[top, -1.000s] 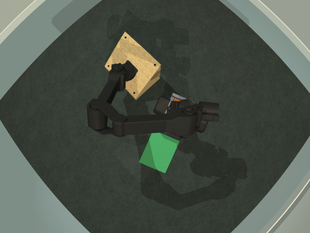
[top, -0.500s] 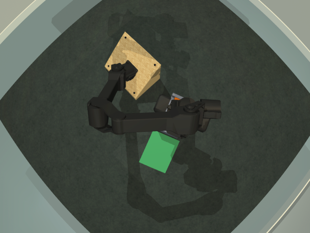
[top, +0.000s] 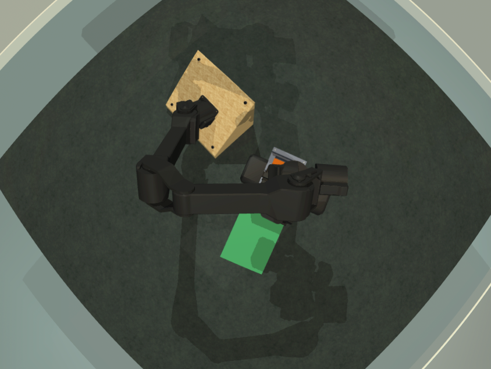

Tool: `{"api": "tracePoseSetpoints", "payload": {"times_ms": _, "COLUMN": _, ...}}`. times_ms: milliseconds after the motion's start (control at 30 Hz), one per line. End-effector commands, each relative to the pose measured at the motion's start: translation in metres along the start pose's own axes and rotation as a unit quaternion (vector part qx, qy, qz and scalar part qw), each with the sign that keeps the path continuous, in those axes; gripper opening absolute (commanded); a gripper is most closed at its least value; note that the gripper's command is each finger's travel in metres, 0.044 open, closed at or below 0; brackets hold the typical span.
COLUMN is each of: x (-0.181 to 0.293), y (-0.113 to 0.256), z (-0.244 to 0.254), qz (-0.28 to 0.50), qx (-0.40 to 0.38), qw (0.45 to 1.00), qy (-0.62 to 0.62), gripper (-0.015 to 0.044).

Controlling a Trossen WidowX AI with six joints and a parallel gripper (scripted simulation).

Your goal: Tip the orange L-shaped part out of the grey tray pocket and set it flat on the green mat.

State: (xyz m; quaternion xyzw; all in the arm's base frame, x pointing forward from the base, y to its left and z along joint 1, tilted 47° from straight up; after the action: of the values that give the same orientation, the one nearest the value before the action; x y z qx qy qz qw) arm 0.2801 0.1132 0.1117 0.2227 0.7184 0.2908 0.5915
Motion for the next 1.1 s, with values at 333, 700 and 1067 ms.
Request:
{"api": "tracePoseSetpoints", "payload": {"times_ms": 333, "x": -0.07, "y": 0.0, "z": 0.008, "qz": -0.001, "qx": -0.003, "qw": 1.0, "qy": -0.002, "gripper": 0.0}}
{"api": "tracePoseSetpoints", "payload": {"times_ms": 700, "x": -0.121, "y": 0.001, "z": 0.014, "qz": -0.002, "qx": -0.003, "qw": 1.0, "qy": -0.002, "gripper": 0.0}}
{"api": "tracePoseSetpoints", "payload": {"times_ms": 1067, "x": -0.152, "y": 0.001, "z": 0.017, "qz": -0.002, "qx": -0.003, "qw": 1.0, "qy": -0.002, "gripper": 0.0}}
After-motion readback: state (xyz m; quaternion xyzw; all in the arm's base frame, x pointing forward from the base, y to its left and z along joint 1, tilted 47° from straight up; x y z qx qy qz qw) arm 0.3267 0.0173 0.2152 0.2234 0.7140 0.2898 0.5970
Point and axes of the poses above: the point midway between the two fingers, 35 mm back from their tips, its own y axis back along the fingers, its own z axis across the jaws, x = y × z, the point moved 5 cm from there along y, back along the fingers, and after that the axes turned 12 degrees about -y, right-handed, at the moved point
